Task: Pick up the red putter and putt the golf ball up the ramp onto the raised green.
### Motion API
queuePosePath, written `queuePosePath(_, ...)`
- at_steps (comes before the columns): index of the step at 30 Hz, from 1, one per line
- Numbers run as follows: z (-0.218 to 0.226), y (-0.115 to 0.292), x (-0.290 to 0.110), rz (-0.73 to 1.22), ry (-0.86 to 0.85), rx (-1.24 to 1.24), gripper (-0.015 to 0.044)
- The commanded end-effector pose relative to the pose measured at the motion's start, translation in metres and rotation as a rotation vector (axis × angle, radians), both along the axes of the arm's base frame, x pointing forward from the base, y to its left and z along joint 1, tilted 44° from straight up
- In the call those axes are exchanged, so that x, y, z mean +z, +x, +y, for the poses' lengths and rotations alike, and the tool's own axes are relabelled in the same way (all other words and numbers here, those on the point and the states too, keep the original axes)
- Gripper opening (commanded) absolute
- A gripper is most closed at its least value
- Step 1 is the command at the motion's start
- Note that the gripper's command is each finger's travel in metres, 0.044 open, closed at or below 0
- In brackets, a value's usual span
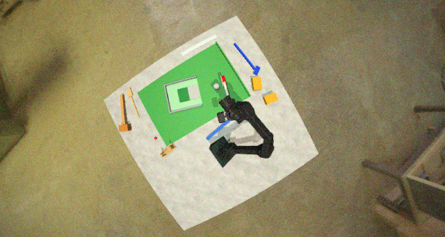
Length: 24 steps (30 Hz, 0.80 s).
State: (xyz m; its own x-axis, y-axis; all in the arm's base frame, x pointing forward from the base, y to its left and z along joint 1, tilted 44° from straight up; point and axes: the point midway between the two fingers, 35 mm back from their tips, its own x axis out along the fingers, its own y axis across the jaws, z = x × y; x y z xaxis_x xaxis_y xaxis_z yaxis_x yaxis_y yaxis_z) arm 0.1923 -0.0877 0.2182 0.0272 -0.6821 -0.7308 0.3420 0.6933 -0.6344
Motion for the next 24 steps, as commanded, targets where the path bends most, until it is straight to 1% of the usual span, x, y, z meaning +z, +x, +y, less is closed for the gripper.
queuePosePath(1, -0.003, -0.005, 0.002, -0.017, -0.011, -0.025, 0.0)
queuePosePath(6, -0.007, -0.004, -0.002, -0.017, -0.01, -0.025, 0.0)
queuePosePath(15, -0.029, -0.004, -0.024, -0.019, -0.012, -0.025, 0.0)
queuePosePath(24, -0.034, -0.004, -0.03, -0.019, -0.012, -0.025, 0.0)
